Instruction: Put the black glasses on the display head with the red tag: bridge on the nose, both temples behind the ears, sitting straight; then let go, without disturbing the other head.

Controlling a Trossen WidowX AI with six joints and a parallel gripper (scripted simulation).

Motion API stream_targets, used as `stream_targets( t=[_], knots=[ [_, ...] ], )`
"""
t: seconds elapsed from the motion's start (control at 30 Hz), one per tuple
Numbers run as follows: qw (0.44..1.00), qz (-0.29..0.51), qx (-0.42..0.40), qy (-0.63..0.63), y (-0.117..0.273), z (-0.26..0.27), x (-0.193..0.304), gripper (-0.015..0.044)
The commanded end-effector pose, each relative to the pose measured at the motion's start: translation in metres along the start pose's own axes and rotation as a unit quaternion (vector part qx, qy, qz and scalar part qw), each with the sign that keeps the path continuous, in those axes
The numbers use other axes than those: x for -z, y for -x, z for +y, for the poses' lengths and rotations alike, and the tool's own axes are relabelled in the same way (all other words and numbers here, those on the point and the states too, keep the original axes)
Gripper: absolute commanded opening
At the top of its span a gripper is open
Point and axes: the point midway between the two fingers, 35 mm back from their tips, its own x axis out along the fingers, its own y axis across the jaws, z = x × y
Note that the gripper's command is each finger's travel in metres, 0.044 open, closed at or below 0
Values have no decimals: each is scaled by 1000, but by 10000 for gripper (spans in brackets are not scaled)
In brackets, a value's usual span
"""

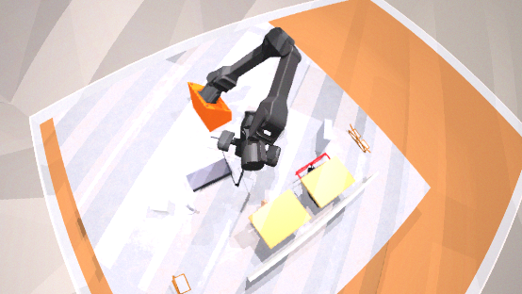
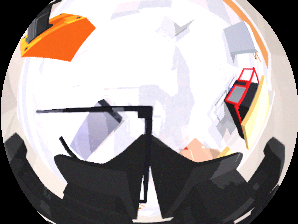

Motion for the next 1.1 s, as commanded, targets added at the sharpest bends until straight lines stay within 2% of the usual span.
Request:
stream_targets(
  t=[0.0,1.07],
  knots=[
    [999,0,-3,-41,2,2,19,0],
    [943,6,-3,-331,6,50,158,0]
  ],
)
